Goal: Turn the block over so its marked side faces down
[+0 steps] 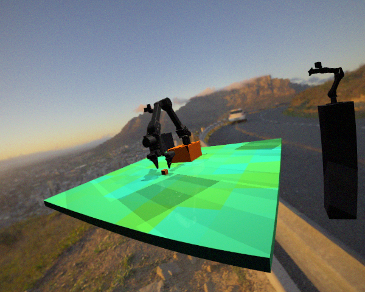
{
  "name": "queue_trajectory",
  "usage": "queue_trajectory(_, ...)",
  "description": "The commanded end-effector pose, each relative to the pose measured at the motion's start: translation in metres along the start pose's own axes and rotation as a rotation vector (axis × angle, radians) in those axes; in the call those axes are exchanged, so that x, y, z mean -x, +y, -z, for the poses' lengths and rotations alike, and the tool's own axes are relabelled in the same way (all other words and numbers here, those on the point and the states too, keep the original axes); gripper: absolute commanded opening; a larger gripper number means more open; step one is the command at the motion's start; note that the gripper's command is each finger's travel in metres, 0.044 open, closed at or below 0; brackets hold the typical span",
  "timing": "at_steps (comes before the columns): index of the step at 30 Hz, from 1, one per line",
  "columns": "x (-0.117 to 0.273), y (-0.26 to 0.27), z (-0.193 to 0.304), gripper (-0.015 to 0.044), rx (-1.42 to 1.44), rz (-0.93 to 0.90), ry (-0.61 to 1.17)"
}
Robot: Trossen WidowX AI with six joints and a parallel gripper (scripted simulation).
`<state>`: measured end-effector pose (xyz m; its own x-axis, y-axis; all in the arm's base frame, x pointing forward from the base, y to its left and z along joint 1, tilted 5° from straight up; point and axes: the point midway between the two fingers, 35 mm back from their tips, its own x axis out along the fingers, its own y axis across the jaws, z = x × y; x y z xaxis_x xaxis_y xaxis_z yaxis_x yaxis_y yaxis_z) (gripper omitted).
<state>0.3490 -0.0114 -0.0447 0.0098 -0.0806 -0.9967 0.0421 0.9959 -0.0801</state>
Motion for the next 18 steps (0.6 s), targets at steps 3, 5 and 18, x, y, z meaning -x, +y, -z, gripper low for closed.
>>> queue_trajectory(3, -0.013, 0.001, 0.002, 0.0440, 0.004, -0.006, 0.006)
queue_trajectory(5, -0.016, 0.001, 0.002, 0.0440, 0.004, -0.006, 0.006)
queue_trajectory(18, -0.025, 0.001, 0.003, 0.0282, 0.004, -0.006, 0.006)
